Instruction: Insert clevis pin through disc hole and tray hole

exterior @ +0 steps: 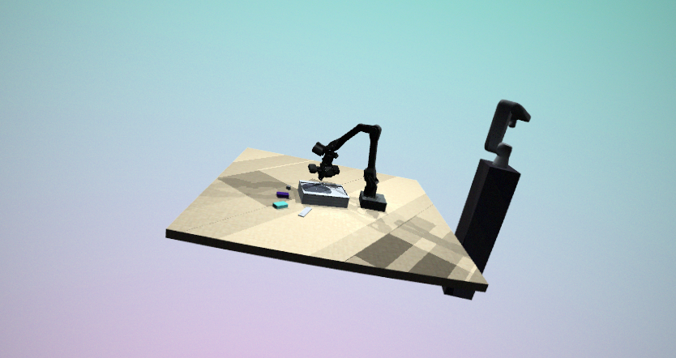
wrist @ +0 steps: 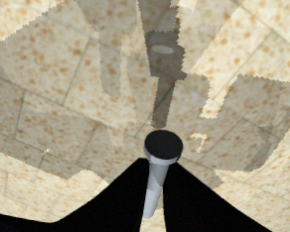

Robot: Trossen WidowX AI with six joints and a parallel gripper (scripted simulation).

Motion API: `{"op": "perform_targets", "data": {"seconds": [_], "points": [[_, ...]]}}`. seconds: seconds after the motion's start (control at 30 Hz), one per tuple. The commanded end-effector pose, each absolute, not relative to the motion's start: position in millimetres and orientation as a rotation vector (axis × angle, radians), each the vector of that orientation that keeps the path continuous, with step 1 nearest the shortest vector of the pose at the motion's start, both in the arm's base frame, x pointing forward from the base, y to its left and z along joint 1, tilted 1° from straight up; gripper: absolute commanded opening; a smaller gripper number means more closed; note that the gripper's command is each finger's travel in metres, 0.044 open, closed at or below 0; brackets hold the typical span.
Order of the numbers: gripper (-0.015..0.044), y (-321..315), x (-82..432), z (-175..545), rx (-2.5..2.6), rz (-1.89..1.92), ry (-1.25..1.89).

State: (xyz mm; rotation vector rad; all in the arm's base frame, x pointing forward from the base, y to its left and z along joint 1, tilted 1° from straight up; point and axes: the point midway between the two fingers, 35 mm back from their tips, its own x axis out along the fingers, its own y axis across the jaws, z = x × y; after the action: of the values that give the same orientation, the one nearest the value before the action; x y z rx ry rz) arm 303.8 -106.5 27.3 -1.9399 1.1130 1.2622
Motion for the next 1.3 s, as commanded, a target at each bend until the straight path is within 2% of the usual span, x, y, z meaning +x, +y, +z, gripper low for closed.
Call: {"op": "perform_targets", "data": {"seconds": [0.0, 0.37, 1.27], "points": [[0.0, -106.5, 305.1, 40.4, -1.944, 1.252, 1.111], [0.0, -105.0, 304.5, 60.0, -1.928, 1.24, 1.116], [0.0, -50.6, 319.1, 66.4, -1.248, 0.726, 1.285]]}}
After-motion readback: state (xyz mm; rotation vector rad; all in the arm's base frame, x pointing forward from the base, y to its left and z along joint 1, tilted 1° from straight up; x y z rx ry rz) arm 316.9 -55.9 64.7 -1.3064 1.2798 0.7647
